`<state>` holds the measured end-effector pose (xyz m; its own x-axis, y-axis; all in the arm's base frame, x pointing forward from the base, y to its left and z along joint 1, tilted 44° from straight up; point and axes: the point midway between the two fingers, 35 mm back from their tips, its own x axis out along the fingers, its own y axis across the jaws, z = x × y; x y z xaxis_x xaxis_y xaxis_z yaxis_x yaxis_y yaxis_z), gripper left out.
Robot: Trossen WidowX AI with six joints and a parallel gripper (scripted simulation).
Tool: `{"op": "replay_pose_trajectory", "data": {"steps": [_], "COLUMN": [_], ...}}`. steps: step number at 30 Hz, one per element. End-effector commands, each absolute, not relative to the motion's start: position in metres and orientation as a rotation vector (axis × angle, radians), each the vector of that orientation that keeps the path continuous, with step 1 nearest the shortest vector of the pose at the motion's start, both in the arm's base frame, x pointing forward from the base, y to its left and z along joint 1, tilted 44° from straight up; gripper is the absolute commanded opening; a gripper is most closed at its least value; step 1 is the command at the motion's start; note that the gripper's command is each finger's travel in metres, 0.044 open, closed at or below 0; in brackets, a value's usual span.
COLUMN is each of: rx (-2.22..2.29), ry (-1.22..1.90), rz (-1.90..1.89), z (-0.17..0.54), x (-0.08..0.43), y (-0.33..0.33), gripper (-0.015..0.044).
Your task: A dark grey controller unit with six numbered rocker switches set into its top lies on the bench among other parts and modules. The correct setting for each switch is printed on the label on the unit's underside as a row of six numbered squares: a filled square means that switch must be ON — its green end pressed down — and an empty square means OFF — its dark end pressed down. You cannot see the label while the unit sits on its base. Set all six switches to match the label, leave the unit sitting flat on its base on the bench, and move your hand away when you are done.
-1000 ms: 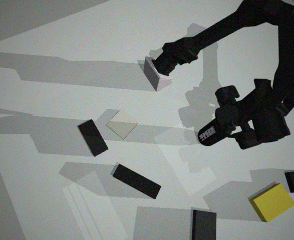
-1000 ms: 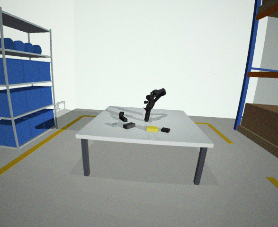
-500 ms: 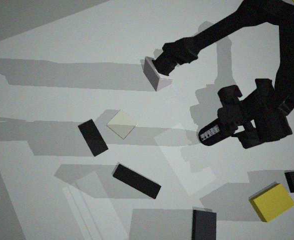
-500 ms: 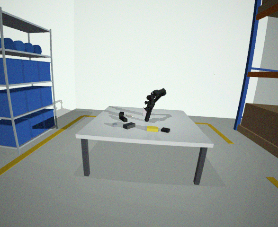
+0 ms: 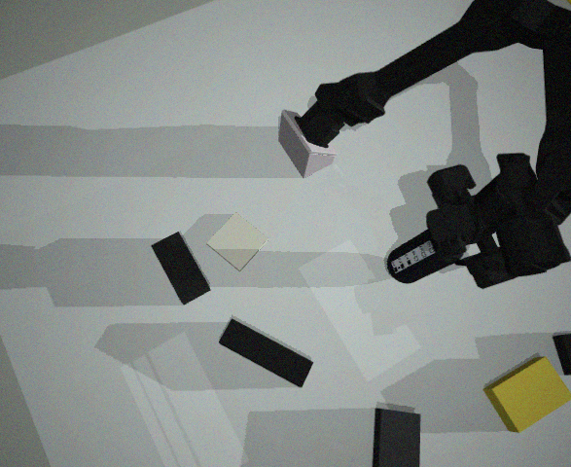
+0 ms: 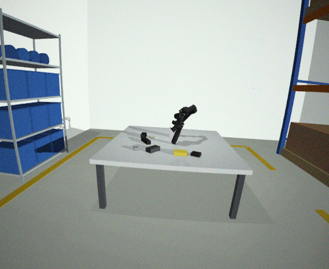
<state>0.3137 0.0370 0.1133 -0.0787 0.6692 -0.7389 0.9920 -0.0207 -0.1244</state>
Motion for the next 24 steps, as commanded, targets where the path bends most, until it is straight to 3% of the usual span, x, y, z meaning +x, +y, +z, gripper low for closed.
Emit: {"op": "replay_pose_trajectory", "data": {"steps": [1,24], "rx": [1.728,1.739], "ry": [1.811,1.820], "rz": [-0.901,-0.890], "z": [0.114,0.120], "x": [0.313,0.314], "y": [0.044,0.061], "gripper": [0.0337,0.0337]}}
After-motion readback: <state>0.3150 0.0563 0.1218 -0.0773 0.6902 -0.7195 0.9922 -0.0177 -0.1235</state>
